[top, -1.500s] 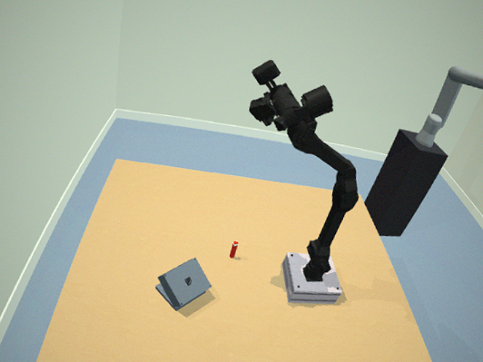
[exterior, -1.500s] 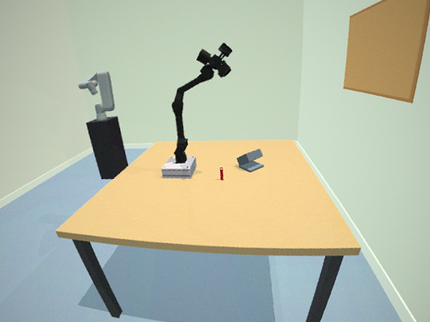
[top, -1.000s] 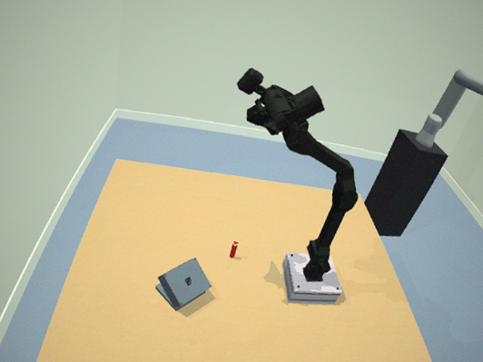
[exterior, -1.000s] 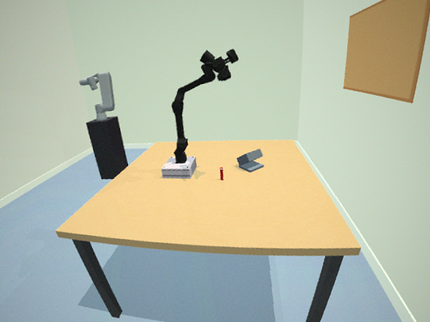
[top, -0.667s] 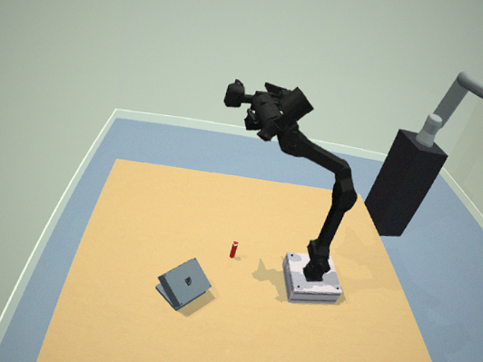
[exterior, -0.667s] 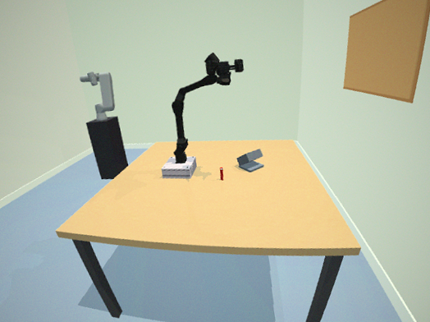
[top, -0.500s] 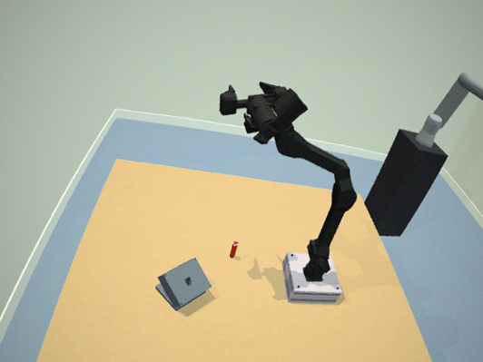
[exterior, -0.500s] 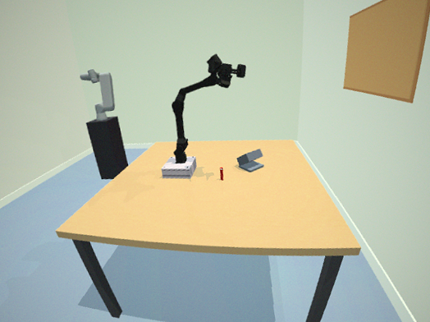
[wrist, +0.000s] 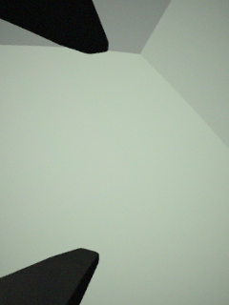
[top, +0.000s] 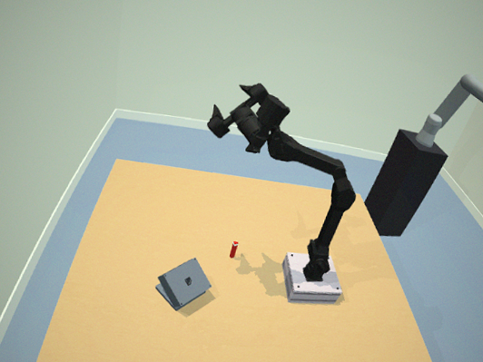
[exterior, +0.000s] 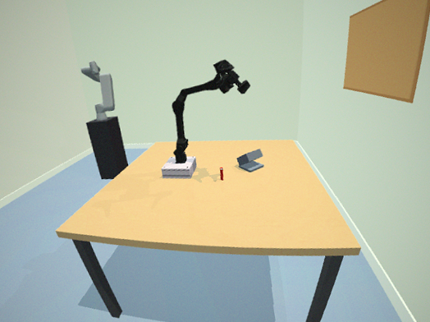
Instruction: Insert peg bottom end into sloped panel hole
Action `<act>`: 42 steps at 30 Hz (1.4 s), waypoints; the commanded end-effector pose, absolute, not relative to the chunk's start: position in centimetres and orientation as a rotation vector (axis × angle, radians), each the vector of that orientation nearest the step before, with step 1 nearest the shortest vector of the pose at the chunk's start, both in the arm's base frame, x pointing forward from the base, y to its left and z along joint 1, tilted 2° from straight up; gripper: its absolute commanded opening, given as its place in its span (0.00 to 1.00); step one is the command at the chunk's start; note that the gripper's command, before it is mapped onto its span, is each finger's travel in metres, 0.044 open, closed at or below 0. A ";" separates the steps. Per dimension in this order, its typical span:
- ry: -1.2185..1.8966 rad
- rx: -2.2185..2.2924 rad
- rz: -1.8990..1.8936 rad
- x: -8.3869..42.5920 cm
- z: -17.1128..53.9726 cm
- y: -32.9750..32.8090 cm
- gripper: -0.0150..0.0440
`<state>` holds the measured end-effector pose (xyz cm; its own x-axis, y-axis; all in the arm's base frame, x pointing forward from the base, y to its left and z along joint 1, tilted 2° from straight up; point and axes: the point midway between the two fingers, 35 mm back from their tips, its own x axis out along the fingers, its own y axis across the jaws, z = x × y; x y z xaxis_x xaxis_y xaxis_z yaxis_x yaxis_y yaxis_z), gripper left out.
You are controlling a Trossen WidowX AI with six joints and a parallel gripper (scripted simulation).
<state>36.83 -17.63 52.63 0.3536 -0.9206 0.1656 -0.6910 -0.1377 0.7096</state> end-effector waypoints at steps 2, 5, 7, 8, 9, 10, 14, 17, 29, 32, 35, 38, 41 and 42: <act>-1.239 1.752 -0.554 38.2 50.4 -18.1 1.00; -1.153 1.676 -0.620 38.8 49.4 -18.4 1.00; -1.095 1.625 -0.662 39.1 48.6 -18.5 1.00; -1.066 1.599 -0.681 39.3 48.2 -18.6 1.00; -1.036 1.574 -0.700 39.5 47.9 -18.6 1.00; -1.007 1.548 -0.719 39.6 47.5 -18.7 1.00; -0.887 1.445 -0.787 40.3 45.9 -19.0 1.00; -0.796 1.368 -0.832 40.7 44.6 -19.1 1.00; -0.427 1.063 -0.958 41.7 39.4 -19.8 1.00; -0.333 0.988 -0.977 41.9 38.0 -19.9 1.00; -0.239 0.914 -0.990 41.9 36.6 -20.0 1.00; -0.146 0.840 -0.998 41.9 35.2 -20.1 1.00; -0.053 0.768 -1.002 41.9 33.8 -20.2 1.00; -0.022 0.745 -1.001 41.9 33.3 -20.2 1.00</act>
<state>41.94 -20.02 35.42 0.5611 -0.7885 -0.2517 0.6830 0.2693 0.6789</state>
